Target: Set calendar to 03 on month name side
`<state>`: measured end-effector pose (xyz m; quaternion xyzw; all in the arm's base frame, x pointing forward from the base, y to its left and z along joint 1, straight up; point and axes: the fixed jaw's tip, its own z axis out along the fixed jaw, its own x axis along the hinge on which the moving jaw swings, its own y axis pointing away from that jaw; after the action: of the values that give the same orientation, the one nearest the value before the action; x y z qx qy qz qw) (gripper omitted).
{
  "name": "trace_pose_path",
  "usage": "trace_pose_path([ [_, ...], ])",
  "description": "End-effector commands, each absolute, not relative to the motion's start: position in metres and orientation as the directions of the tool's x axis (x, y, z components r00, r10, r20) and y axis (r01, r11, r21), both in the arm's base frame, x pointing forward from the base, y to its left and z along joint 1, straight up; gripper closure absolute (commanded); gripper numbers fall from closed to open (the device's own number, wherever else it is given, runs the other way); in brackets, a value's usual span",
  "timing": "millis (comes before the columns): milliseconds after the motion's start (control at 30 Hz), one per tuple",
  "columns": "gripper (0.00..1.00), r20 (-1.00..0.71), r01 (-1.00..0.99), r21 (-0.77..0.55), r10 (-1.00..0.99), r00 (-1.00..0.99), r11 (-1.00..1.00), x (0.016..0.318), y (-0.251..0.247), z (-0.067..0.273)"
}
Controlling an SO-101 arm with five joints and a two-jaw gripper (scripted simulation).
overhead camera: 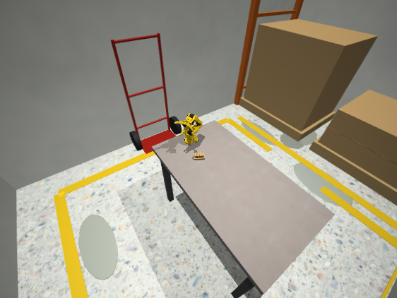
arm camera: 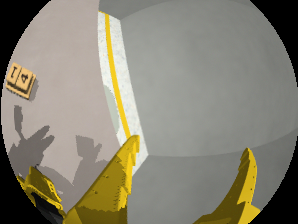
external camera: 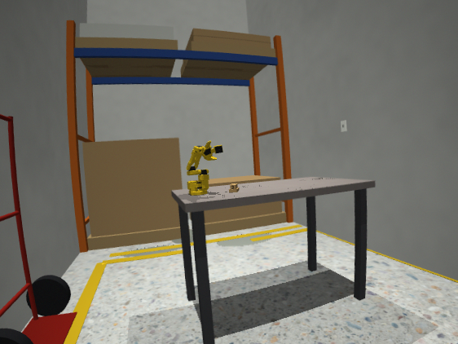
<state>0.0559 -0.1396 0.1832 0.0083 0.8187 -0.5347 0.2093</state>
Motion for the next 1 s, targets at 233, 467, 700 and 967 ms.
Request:
trace_pose_path([
  [233, 0.65, -0.364, 0.27, -0.899, -0.244, -0.899, 0.346, 0.053, -0.133, 0.195],
  [467, 0.65, -0.364, 0.268, -0.898, -0.245, -0.899, 0.348, 0.054, -0.133, 0.195],
  [700, 0.65, -0.353, 0.215, -0.884, -0.293, -0.888, 0.414, 0.064, -0.131, 0.191],
  [967, 0.65, -0.326, 0.066, -0.84, -0.404, -0.855, 0.538, 0.088, -0.122, 0.182],
])
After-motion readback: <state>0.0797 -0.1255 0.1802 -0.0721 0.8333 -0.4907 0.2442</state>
